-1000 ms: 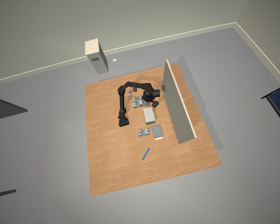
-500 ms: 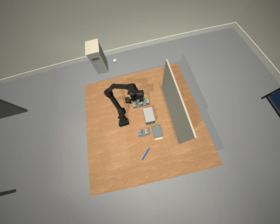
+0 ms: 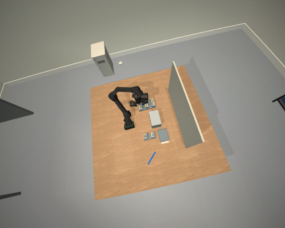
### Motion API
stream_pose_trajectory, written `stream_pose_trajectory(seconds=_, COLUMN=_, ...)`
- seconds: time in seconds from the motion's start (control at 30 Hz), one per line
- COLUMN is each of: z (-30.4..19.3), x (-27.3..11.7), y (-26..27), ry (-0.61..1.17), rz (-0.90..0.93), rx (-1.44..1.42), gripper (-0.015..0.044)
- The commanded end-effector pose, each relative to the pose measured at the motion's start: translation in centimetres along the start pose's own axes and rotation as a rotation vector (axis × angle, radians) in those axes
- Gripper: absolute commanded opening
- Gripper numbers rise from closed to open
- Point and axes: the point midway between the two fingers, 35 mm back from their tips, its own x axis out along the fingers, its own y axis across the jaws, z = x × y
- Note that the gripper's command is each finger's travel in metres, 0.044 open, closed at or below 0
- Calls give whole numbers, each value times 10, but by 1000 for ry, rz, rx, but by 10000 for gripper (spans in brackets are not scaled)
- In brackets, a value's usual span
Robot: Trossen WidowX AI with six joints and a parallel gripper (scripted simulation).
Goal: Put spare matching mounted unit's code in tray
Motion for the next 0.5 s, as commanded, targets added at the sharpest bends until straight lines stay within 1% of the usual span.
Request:
stream_pose_trajectory(seconds=0.0, z=2, x=0, y=-1, ry=-5, rz=-5, rx=0, gripper=300)
stream_pose_trajectory(seconds=0.47, z=1, x=15, y=-3, ry=1, rz=-6, rx=0, gripper=300)
